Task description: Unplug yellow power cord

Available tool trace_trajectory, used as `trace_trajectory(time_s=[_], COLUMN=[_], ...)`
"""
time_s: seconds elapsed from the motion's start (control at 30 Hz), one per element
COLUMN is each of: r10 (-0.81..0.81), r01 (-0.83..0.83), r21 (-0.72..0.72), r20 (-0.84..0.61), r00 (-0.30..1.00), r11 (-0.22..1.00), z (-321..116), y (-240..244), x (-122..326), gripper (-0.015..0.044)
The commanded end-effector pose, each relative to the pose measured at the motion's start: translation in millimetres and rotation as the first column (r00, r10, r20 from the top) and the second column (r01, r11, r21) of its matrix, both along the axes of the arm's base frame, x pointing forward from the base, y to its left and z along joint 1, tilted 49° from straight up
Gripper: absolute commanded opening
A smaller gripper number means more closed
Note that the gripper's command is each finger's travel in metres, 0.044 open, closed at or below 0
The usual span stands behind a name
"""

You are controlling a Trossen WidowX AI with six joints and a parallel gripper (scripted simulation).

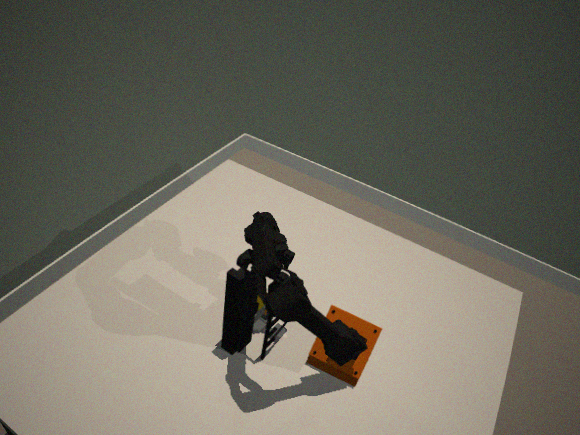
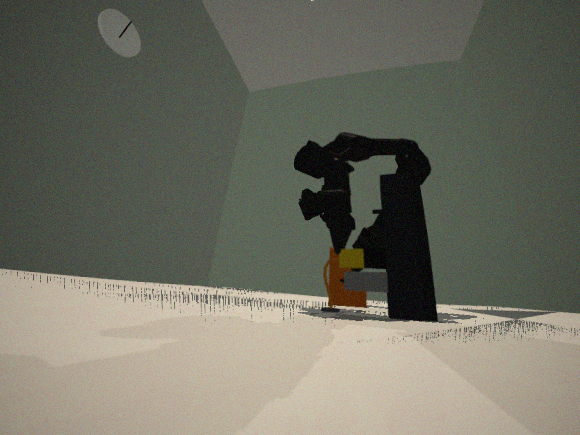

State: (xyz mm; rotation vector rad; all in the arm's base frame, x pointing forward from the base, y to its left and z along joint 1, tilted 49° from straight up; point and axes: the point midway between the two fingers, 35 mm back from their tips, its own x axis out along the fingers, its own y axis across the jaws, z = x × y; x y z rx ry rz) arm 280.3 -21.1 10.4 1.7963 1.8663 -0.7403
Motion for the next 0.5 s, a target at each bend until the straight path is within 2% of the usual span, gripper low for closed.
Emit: trace_trajectory(time_s=[0.0,0.1,0.3,0.47], r10=[-0.012,-0.012,-0.005,-0.005], r01=[0.011,0.011,0.005,0.005], r21=[-0.036,-0.036,-0.034,-0.034], r20=[-0.013,-0.013,-0.012,-0.012], r00=[1.000,1.000,1.000,1.000], r11=[0.999,0.999,0.999,0.999], z=[-15.3,-18.2,-12.6,-12.6], y=[-21.3,-25.2,-16.1,-16.1], x=[-1.4,-2.4,-2.8,-2.8], gripper=[0.0000,0.0000,0.0157,0.0160])
